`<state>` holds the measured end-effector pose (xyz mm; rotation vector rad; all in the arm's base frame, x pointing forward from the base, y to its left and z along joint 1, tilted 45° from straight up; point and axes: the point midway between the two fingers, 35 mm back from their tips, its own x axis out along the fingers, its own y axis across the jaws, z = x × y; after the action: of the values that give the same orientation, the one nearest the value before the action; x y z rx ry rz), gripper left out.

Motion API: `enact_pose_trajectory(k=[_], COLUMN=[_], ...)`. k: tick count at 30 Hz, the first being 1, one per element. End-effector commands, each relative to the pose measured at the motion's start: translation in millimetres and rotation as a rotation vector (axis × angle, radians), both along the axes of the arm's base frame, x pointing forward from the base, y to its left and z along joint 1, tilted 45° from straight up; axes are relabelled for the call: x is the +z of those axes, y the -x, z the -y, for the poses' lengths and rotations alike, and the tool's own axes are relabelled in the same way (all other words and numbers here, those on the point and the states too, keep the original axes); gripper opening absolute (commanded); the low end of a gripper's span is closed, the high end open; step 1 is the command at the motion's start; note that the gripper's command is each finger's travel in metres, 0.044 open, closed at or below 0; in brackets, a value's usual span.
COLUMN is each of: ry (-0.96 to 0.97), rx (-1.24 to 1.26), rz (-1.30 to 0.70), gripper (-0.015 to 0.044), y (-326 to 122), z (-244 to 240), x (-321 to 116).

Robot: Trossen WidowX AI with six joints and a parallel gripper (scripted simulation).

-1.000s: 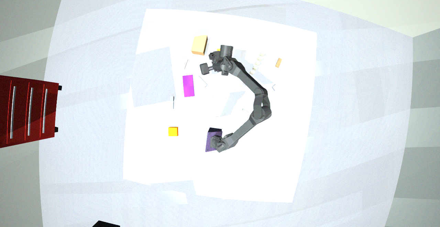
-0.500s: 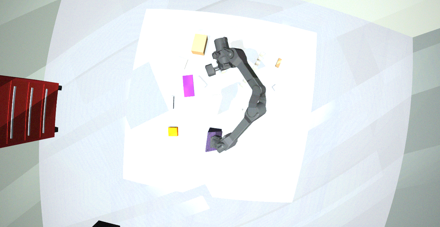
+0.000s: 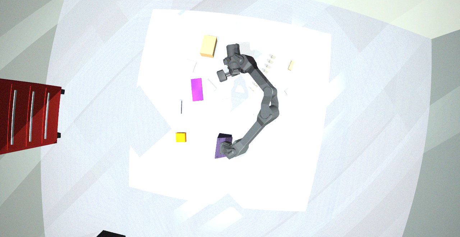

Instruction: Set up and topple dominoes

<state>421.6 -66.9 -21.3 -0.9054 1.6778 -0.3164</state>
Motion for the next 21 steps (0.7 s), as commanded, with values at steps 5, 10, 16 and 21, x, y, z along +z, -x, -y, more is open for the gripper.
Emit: enact_pose_trajectory(k=[5,10,16,21], ry=[0.005,0.005,0.005,0.005], rx=[0.014,0.014,0.014,0.014], rz=[0.002,0.002,0.002,0.002], gripper=[0.0440,0.0440,0.0335,0.0204], y=[0,0,0,0], z=[7,12,13,13], x=[-9,-14,-15,-15])
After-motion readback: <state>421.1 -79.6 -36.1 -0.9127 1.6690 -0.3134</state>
